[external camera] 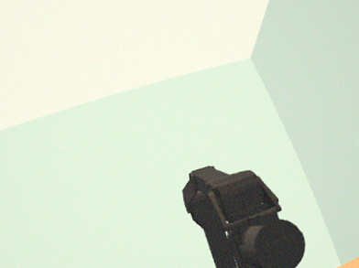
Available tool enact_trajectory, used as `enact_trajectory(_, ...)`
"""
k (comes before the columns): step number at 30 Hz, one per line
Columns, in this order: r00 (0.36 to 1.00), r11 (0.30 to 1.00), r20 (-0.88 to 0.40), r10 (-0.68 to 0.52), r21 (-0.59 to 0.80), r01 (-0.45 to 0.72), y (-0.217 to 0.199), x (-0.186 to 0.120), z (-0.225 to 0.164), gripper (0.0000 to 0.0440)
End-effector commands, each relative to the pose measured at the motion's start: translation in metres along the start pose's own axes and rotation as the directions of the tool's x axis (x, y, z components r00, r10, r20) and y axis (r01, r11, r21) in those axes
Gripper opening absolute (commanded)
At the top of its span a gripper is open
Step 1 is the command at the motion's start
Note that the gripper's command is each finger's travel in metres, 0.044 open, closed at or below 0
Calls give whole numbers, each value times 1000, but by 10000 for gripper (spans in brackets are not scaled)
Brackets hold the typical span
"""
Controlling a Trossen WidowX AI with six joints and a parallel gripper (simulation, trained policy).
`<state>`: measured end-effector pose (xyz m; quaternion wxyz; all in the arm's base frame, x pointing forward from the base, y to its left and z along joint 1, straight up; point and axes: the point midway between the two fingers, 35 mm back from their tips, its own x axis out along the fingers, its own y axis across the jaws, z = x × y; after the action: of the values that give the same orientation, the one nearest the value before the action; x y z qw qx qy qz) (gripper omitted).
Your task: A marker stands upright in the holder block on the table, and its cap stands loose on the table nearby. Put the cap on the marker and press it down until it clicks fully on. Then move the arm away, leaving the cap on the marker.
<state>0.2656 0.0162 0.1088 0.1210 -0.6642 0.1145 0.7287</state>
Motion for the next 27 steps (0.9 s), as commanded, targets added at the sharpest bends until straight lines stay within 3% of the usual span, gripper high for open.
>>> enact_trajectory(1,998,999,43,36,-7,-36,7,18,4,114)
enact_trajectory(17,999,999,32,39,-38,-38,8,20,2,139)
enact_trajectory(22,998,998,62,30,-54,-27,9,20,15,202)
enact_trajectory(27,998,998,63,17,-65,-13,10,16,21,327)
